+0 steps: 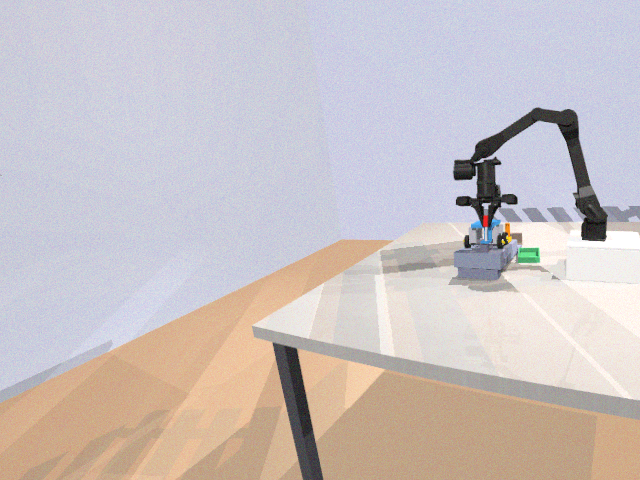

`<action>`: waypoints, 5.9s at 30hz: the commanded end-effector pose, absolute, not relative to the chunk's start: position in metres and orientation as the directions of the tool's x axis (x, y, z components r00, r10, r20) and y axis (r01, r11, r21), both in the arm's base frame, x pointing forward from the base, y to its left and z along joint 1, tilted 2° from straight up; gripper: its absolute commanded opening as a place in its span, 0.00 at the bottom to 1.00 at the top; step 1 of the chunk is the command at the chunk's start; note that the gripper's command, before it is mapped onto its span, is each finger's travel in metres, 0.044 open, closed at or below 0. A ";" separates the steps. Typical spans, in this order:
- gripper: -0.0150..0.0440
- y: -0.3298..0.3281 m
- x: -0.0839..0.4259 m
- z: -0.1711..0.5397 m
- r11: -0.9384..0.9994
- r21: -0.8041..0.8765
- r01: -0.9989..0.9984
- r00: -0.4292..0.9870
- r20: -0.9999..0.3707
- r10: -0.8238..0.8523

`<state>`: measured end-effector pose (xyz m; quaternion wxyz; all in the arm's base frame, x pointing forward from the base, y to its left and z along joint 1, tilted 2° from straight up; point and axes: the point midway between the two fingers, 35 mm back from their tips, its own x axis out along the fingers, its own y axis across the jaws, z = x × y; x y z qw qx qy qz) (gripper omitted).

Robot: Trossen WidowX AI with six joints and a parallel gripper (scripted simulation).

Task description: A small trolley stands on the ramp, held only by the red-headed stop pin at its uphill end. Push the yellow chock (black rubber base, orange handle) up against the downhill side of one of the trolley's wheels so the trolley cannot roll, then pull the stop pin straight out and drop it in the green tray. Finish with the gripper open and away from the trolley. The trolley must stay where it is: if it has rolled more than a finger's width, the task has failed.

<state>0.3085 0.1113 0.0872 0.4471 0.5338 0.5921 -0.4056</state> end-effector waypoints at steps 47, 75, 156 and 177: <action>0.25 0.143 0.291 0.103 0.105 0.002 0.995 -0.028 -0.960 0.280; 0.25 0.129 0.225 0.100 0.105 -0.004 0.995 -0.033 -0.960 0.278; 0.25 -0.082 0.244 0.068 -0.483 -0.071 0.873 -0.007 -0.991 0.133; 0.25 -0.078 0.245 0.068 -0.912 -0.004 0.409 -0.004 -1.000 0.003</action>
